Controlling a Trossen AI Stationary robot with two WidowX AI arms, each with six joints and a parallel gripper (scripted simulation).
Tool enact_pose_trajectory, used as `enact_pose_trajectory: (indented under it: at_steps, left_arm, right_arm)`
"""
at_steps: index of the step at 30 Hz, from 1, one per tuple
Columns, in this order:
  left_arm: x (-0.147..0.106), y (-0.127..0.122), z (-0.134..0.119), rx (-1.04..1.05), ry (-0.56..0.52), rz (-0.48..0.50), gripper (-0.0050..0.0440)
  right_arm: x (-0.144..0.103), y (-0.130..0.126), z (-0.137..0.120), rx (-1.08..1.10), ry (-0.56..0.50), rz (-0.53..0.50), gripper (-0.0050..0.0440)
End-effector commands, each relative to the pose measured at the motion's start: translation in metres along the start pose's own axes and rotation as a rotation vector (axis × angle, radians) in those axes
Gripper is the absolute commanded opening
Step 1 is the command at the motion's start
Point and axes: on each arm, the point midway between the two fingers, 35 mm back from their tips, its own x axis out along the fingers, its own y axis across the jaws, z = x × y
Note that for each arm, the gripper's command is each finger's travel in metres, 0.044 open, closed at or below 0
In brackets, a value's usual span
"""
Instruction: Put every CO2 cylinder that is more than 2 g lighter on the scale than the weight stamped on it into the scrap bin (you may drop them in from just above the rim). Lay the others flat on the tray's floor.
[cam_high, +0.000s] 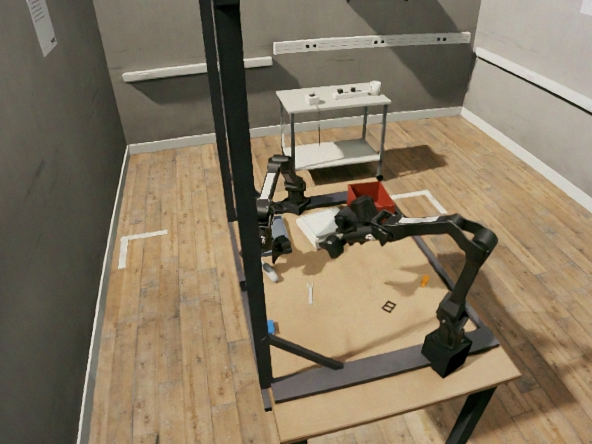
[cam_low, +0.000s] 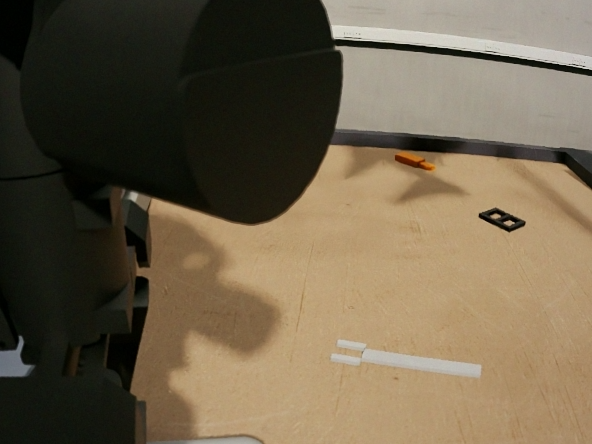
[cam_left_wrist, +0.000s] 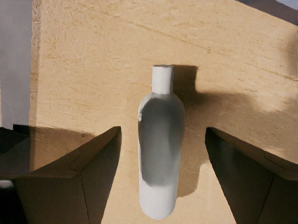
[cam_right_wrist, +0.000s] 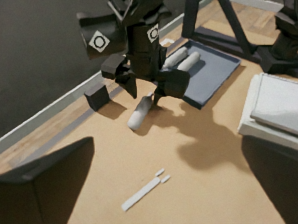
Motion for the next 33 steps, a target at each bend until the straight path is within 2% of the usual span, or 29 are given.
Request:
enact_pose_trajectory:
  at_steps: [1, 11, 13, 14, 15, 20, 21, 23, 24, 28, 33]
  left_arm:
    - [0.004, 0.002, 0.000, 0.004, 0.005, 0.007, 0.0251]
    - [0.013, 0.002, 0.000, 0.004, 0.005, 0.007, 0.0251]
    - [0.006, 0.004, -0.003, 0.004, 0.021, 0.023, 0.0211]
    - [0.006, 0.004, -0.003, 0.004, 0.021, 0.023, 0.0211]
    - [0.006, 0.004, -0.003, 0.004, 0.021, 0.023, 0.0191]
    - [0.003, 0.004, -0.004, 0.003, 0.025, 0.025, 0.0171]
    - [0.003, 0.004, -0.004, 0.003, 0.025, 0.025, 0.0151]
    - [0.003, 0.004, -0.004, 0.003, 0.025, 0.025, 0.0151]
    - [0.003, 0.004, -0.004, 0.003, 0.025, 0.025, 0.0131]
    - [0.003, 0.004, -0.004, 0.003, 0.025, 0.025, 0.0131]
    - [0.004, 0.002, -0.002, 0.008, 0.022, 0.022, 0.0098]
  right_arm:
    - [-0.006, 0.001, 0.010, -0.002, -0.029, 0.001, 0.0440]
    - [-0.006, 0.001, 0.010, -0.002, -0.029, 0.001, 0.0440]
    - [-0.006, 0.001, 0.010, -0.002, -0.029, 0.001, 0.0440]
    - [-0.006, 0.001, 0.010, -0.002, -0.029, 0.001, 0.0440]
    - [-0.006, 0.001, 0.010, -0.002, -0.029, 0.001, 0.0440]
    - [-0.006, 0.001, 0.010, -0.002, -0.029, 0.001, 0.0440]
    - [-0.006, 0.001, 0.010, -0.002, -0.029, 0.001, 0.0440]
    - [-0.006, 0.001, 0.010, -0.002, -0.029, 0.001, 0.0440]
    - [-0.006, 0.001, 0.010, -0.002, -0.029, 0.001, 0.0440]
    - [-0.006, 0.001, 0.010, -0.002, -0.029, 0.001, 0.0440]
    - [-0.006, 0.001, 0.010, -0.002, -0.029, 0.001, 0.0440]
